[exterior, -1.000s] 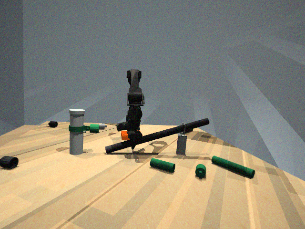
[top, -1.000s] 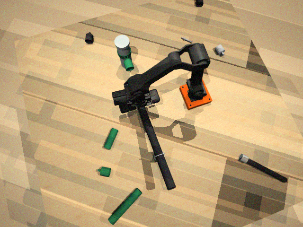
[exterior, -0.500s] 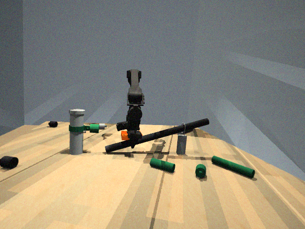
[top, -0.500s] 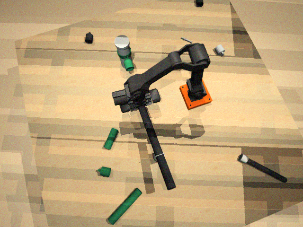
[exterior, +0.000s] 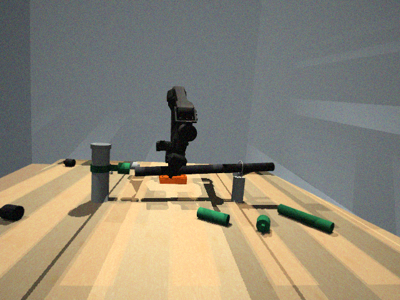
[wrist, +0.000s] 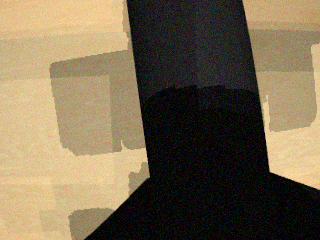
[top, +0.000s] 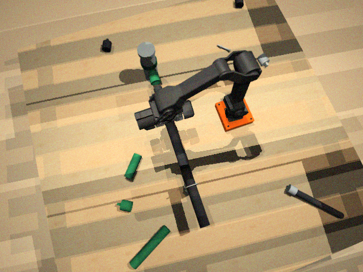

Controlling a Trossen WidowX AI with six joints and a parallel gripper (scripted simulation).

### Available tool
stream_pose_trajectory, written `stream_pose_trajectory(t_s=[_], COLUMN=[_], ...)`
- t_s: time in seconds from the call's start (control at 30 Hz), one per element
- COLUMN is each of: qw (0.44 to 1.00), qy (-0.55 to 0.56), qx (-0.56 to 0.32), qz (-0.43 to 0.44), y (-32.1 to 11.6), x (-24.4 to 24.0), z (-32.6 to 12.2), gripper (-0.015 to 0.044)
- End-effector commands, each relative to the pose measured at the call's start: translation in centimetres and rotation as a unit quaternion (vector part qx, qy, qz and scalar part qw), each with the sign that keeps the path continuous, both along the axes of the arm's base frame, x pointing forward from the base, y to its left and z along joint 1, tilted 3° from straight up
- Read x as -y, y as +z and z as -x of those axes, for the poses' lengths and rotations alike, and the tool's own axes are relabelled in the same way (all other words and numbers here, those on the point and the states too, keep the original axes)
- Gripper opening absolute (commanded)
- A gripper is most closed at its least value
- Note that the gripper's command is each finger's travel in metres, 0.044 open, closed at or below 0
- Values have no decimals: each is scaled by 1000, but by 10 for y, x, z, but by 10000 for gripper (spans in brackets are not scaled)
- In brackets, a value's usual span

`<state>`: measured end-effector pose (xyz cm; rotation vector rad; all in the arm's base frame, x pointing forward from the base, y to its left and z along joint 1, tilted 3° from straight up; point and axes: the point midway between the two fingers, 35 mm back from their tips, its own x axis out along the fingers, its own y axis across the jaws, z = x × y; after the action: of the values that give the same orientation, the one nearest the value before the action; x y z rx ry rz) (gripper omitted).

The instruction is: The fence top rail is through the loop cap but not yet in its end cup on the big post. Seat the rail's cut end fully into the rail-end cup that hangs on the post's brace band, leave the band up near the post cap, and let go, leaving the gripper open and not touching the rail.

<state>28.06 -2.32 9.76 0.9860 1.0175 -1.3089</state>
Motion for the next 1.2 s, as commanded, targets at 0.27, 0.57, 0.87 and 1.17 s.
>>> stream_pose_trajectory(t_s=[0.27, 0.57, 0.87, 1.17], qw=[1000, 1000, 1000, 1000], qy=[-2, -2, -2, -2], qx=[0, 0, 0, 0], qz=[2, 2, 2, 3], y=[2, 4, 10, 14], x=[0, 1, 3, 4], z=[1, 0, -5, -8], gripper=[0, 0, 0, 0])
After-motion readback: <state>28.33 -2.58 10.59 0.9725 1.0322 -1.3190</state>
